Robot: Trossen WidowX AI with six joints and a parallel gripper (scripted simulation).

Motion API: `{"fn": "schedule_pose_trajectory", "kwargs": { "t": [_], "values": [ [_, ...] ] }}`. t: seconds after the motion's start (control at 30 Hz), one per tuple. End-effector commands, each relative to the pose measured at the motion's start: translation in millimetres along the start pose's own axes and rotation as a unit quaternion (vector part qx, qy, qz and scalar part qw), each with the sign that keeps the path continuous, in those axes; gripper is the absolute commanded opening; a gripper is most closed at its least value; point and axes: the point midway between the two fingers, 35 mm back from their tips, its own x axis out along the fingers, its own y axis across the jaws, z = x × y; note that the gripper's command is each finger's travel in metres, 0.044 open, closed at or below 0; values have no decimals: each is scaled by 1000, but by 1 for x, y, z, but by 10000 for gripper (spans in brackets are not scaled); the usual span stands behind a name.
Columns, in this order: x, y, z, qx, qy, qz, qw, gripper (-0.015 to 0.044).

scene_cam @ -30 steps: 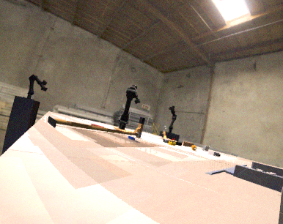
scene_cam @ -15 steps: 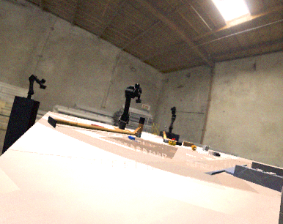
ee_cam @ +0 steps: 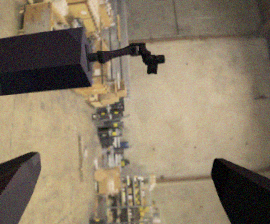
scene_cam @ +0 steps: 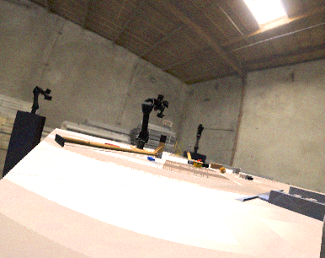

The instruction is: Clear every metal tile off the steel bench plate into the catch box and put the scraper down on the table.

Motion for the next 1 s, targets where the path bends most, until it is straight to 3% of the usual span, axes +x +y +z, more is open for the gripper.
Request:
{"fn": "schedule_pose_trajectory", "kwargs": {
  "t": [0.0, 0.5, 0.97],
  "values": [
    [-5, -5, -13, 55, 17, 11, 998, 440],
    [-24, -12, -54, 231, 90, 41, 968, 440],
    [-51, -15, -89, 390, 166, 45, 905, 440]
  ]
}}
